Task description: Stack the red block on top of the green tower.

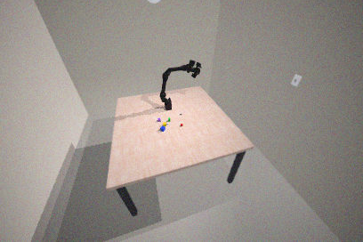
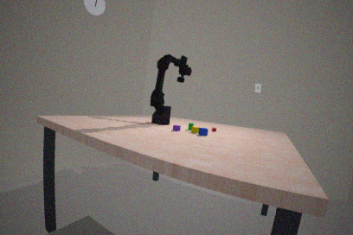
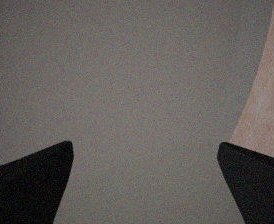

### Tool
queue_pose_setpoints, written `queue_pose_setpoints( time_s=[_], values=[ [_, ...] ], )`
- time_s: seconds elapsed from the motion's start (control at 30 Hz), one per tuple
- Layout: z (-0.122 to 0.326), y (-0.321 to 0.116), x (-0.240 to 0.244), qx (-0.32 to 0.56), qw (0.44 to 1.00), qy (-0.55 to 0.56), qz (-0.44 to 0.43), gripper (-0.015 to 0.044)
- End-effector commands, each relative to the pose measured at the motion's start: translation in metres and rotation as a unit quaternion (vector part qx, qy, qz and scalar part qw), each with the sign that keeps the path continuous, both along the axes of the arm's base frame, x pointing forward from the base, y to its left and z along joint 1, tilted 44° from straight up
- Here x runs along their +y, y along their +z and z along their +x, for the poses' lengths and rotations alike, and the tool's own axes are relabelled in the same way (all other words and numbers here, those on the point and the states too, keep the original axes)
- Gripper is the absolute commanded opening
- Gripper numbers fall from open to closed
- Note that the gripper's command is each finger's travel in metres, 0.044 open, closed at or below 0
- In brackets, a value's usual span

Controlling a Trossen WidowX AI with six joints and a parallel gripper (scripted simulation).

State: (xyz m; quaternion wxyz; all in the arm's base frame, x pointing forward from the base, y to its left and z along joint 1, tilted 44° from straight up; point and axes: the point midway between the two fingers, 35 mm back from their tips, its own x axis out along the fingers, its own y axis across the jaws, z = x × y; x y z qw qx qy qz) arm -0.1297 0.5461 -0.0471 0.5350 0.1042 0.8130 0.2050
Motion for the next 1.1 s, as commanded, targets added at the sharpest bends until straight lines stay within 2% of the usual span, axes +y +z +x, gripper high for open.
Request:
queue_pose_setpoints(
  time_s=[0.0, 0.23, 0.47, 0.73, 1.07],
  values=[
    [0.003, 0.0, 0.0, -0.002, 1.0, -0.001, 0.0, 0.0426],
    [0.108, -0.015, -0.006, -0.09, 0.994, -0.05, -0.03, 0.044],
    [0.218, -0.026, -0.039, -0.177, 0.976, -0.088, -0.087, 0.044],
    [0.325, -0.032, -0.103, -0.252, 0.946, -0.109, -0.175, 0.044],
    [0.424, -0.029, -0.21, -0.3, 0.898, -0.102, -0.305, 0.044]
  ],
)
